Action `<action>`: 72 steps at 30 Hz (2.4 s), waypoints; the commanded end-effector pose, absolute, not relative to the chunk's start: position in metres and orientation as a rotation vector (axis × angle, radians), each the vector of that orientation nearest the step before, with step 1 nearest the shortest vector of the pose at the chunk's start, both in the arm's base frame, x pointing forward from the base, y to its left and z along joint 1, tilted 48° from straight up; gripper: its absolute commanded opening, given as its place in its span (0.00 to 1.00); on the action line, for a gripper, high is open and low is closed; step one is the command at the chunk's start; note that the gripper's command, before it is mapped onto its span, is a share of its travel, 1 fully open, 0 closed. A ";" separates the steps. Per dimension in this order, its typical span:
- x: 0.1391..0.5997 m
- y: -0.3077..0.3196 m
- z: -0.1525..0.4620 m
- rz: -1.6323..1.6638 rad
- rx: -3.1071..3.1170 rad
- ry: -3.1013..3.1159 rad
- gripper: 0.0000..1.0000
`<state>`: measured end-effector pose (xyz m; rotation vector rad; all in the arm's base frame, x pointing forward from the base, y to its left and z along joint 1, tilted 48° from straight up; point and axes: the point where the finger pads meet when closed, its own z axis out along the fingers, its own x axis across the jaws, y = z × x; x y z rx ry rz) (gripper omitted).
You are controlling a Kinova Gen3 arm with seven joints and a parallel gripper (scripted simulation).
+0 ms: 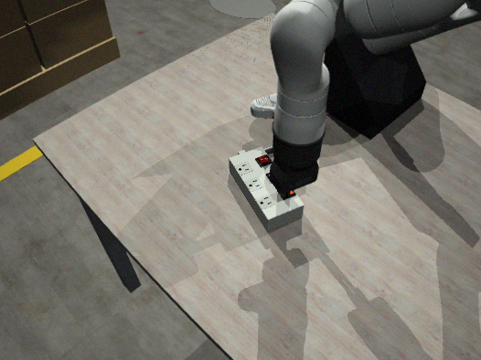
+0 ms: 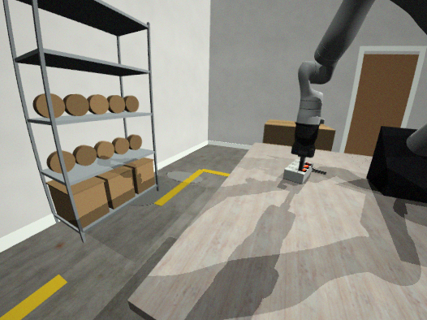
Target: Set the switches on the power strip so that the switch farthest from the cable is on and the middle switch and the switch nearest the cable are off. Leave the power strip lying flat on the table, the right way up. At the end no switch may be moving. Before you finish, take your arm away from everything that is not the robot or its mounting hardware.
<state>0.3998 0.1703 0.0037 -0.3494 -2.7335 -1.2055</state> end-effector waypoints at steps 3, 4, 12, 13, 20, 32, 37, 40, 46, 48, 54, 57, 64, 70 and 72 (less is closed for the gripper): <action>0.400 0.171 0.003 -1.205 -0.349 -2.733 0.00; 0.400 0.171 0.003 -1.205 -0.349 -2.733 0.00; 0.400 0.171 0.003 -1.205 -0.349 -2.733 0.00; 0.400 0.171 0.003 -1.205 -0.349 -2.733 0.00; 0.400 0.171 0.003 -1.205 -0.349 -2.733 0.00; 0.400 0.161 0.012 -1.205 -0.349 -2.733 0.00; 0.400 0.150 0.022 -1.205 -0.349 -2.733 0.00; 0.401 0.145 0.026 -1.205 -0.349 -2.733 0.00; 0.401 0.142 0.029 -1.205 -0.349 -2.733 0.00; 0.401 0.142 0.029 -1.205 -0.349 -2.733 0.00; 0.401 0.142 0.029 -1.205 -0.349 -2.733 0.00; 0.401 0.142 0.029 -1.205 -0.349 -2.733 0.00; 0.401 0.142 0.029 -1.205 -0.349 -2.733 0.00; 0.387 0.118 0.016 -1.203 -0.349 -2.734 0.00; 0.379 0.106 0.010 -1.204 -0.349 -2.733 0.00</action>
